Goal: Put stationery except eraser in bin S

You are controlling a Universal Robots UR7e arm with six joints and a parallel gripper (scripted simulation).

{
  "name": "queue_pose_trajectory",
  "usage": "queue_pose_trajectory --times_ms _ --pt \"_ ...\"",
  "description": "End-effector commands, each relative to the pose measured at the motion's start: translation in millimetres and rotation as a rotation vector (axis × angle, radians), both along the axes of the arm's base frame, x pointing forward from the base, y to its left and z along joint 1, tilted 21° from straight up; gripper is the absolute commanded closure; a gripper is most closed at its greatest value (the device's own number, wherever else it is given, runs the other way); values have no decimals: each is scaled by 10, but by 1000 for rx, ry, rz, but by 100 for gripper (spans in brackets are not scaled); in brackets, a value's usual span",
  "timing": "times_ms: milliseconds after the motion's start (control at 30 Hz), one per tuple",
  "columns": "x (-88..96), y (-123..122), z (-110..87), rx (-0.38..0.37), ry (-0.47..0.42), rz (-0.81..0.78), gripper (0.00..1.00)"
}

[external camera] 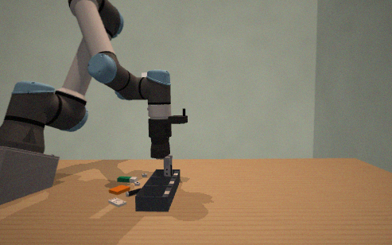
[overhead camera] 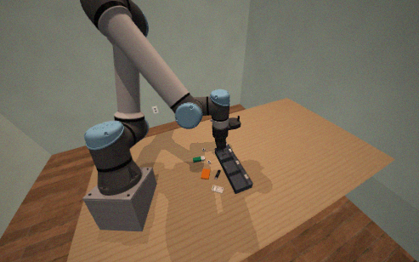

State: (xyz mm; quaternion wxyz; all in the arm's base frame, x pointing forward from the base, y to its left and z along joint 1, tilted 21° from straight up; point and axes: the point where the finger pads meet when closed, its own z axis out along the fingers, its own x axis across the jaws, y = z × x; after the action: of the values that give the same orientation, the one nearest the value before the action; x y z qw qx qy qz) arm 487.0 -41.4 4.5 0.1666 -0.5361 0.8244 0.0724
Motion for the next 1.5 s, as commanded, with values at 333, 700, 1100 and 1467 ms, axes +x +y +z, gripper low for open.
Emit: queue_pose_trajectory --times_ms 333,700,1100,1467 --pt "-31 -55 167 -1 -1 0 69" --pt "-79 -128 395 -1 -1 0 69" --pt "-195 -301 939 -1 -1 0 69" --pt "-343 -524 1638 -1 -1 0 69"
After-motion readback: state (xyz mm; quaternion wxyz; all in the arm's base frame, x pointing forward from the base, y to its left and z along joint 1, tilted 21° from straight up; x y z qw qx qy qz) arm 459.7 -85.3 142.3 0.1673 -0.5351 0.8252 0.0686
